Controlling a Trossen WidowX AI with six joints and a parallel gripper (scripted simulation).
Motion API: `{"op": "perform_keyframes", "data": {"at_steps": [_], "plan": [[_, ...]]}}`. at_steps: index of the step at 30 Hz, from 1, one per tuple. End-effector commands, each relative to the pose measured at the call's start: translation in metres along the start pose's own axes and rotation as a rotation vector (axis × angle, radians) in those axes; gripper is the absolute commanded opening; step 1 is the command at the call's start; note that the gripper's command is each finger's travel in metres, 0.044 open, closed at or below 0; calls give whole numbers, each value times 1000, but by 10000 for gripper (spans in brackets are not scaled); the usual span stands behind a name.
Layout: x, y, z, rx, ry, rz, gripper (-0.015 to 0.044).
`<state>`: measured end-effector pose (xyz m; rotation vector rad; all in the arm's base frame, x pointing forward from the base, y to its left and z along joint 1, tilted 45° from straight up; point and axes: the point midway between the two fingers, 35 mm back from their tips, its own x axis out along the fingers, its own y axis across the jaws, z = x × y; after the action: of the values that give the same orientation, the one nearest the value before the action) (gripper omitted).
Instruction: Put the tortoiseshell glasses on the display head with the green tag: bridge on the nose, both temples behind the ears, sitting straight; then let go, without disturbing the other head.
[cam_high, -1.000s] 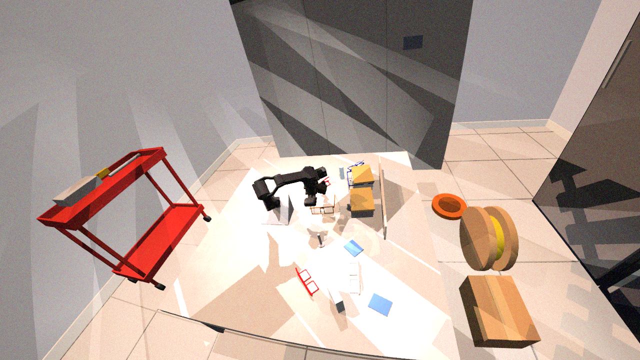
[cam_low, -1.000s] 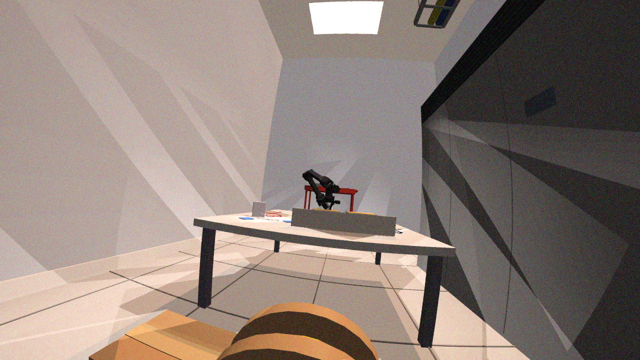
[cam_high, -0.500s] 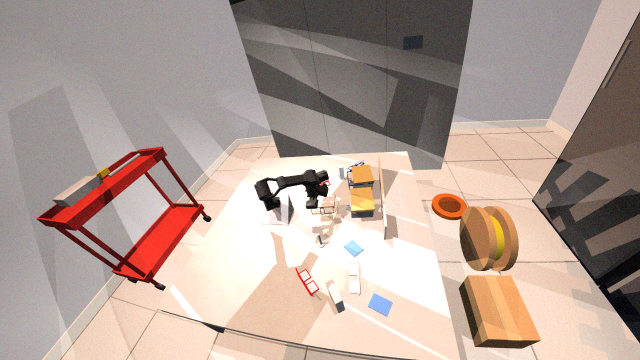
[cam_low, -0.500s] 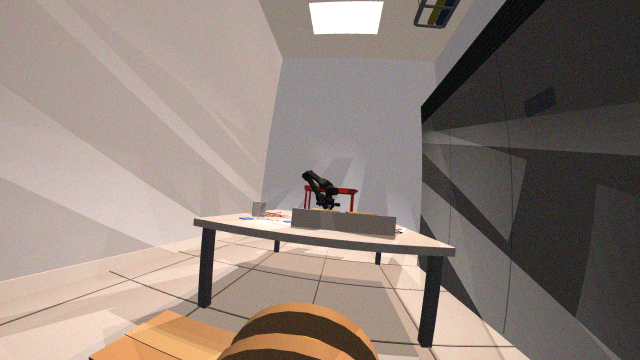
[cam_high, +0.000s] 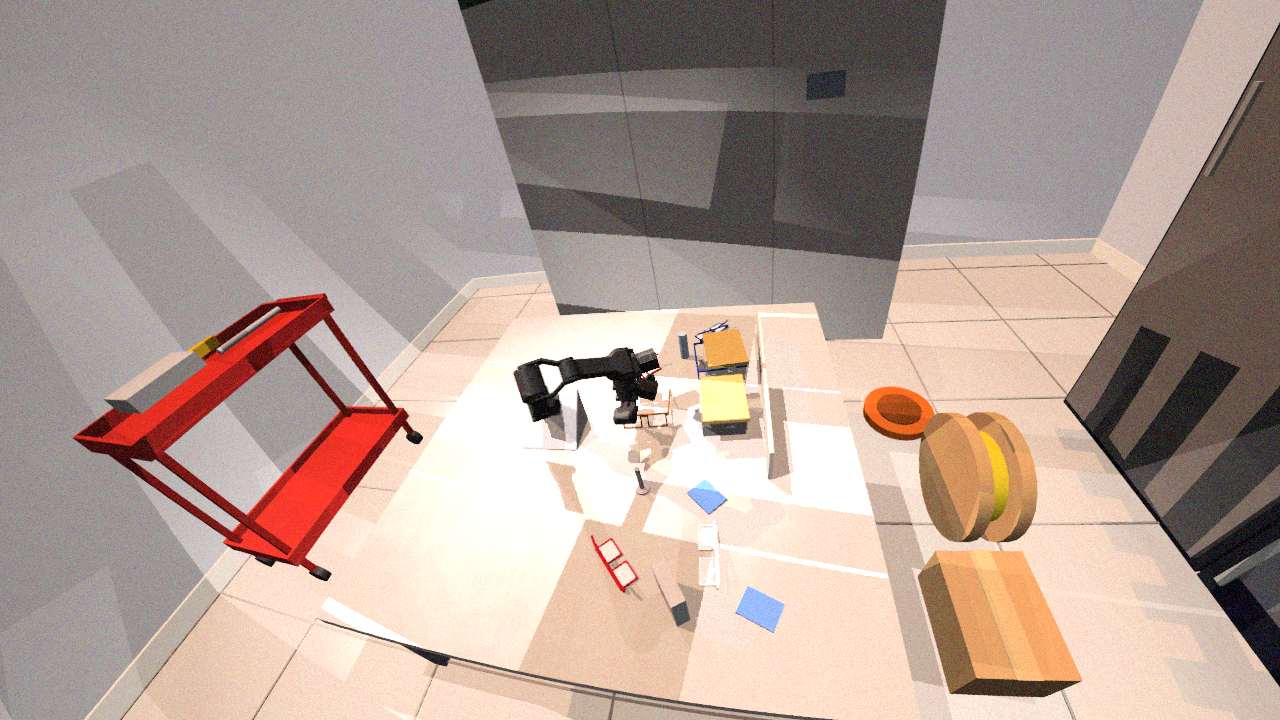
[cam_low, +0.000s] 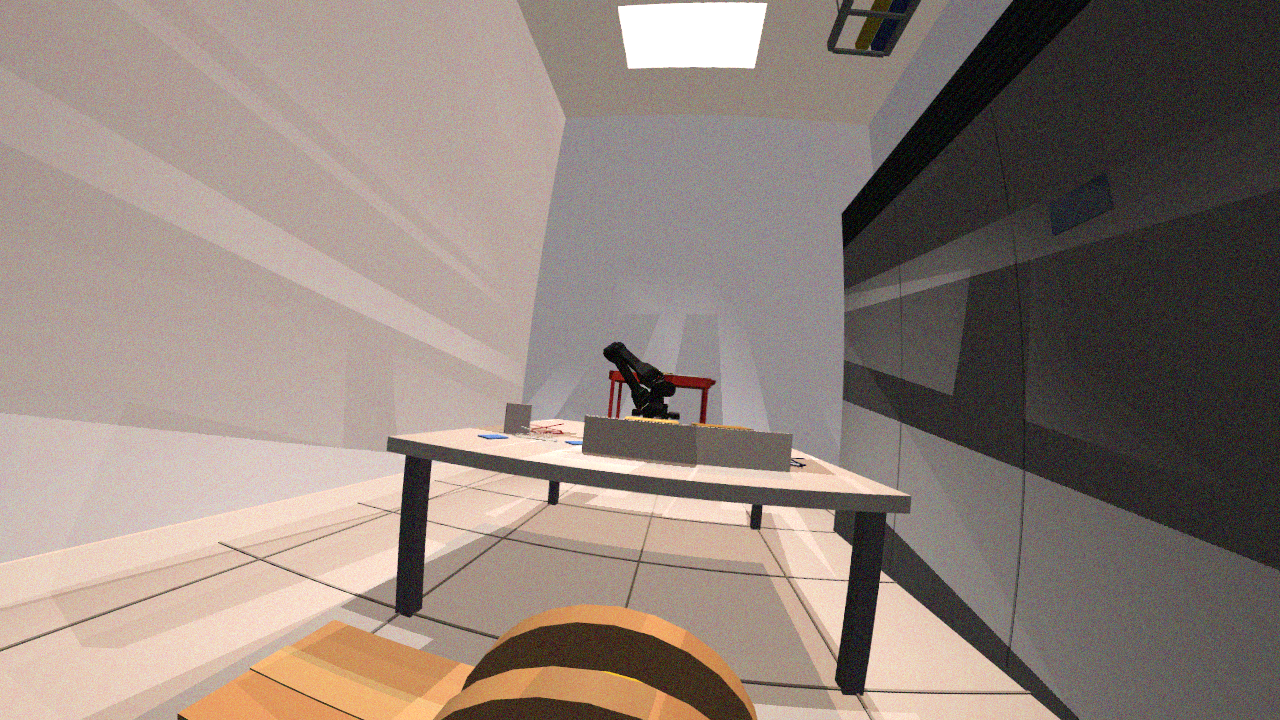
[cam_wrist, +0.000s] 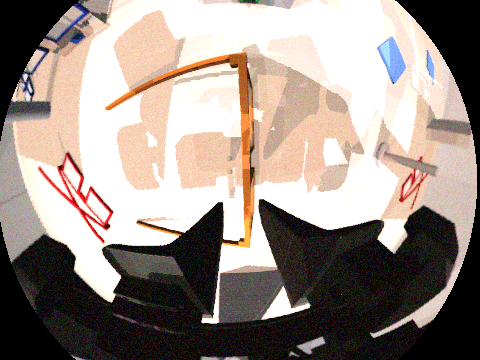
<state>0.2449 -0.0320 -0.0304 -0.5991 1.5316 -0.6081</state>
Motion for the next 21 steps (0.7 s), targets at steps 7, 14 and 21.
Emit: {"op": "perform_keyframes", "data": {"at_steps": [7, 14, 21], "plan": [[14, -1, -5, -10, 8, -8, 140], [11, -1, -2, -1, 4, -3, 107], [11, -1, -2, -1, 4, -3, 60]]}}
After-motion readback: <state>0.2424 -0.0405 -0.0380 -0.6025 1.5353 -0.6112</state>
